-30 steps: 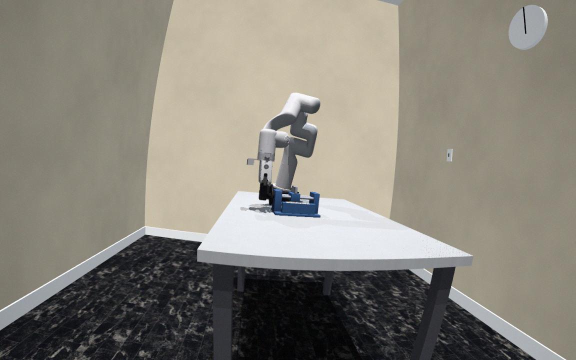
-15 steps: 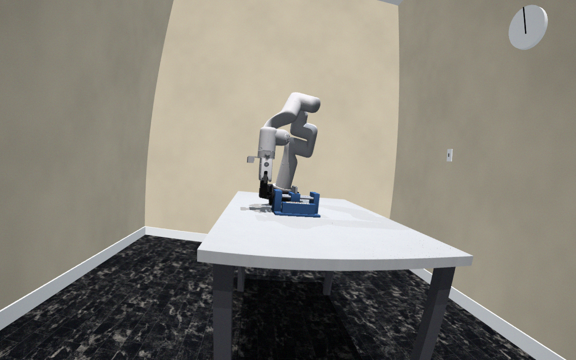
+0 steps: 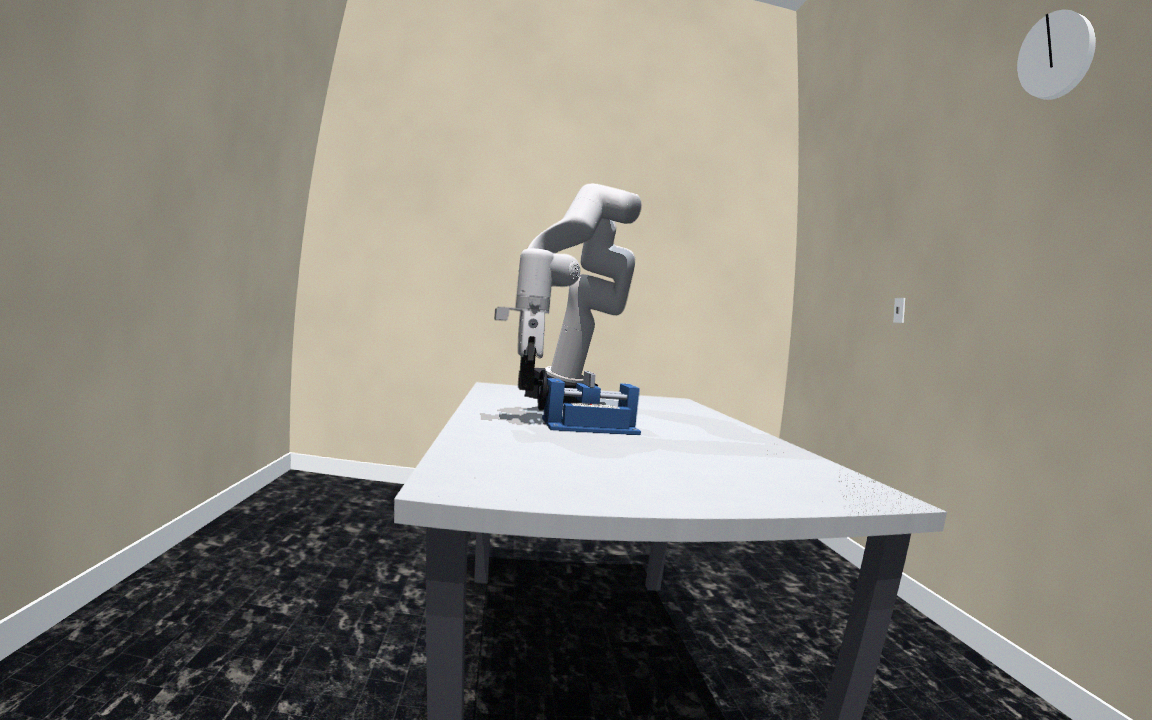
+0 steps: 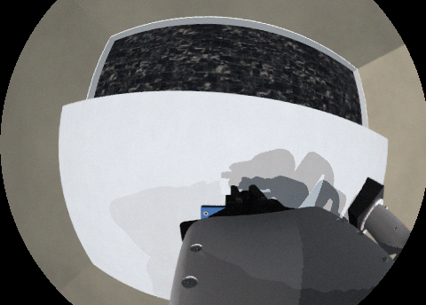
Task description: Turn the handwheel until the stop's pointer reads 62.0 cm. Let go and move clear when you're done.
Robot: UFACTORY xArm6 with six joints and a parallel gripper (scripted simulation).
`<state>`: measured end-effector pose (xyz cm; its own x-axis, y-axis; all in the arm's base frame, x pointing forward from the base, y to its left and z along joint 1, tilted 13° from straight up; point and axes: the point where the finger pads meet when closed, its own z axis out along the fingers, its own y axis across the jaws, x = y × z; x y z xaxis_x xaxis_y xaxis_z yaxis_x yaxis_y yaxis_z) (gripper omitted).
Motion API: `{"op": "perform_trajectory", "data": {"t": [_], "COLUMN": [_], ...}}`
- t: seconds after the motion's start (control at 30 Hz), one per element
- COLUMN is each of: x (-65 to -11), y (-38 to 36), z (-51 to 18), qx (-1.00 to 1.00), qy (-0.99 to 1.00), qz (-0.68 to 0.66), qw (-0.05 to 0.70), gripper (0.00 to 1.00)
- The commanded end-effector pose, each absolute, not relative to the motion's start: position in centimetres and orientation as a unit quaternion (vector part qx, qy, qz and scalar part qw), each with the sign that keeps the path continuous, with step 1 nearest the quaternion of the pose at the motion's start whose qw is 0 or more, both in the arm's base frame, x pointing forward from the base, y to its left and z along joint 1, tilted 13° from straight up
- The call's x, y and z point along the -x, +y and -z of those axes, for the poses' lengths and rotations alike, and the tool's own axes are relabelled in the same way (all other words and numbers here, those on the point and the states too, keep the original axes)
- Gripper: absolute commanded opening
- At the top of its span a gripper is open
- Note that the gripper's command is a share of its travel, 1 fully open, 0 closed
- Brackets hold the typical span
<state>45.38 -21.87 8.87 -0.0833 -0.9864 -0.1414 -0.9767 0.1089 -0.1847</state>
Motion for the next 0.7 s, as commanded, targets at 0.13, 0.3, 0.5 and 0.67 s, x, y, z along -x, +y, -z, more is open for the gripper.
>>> {"op": "perform_trajectory", "data": {"t": [0.13,0.3,0.5,0.67], "x": [-44.6,-44.0,-43.5,-42.8], "y": [-21.9,-21.9,-21.9,-21.8], "z": [-9.4,-9.6,-9.7,-9.7], "qx": [0.667,0.667,0.667,0.667], "qy": [0.736,0.736,0.736,0.736], "qz": [0.021,0.021,0.021,0.021], "qw": [0.115,0.115,0.115,0.115], "gripper": [0.06,0.06,0.06,0.06]}}
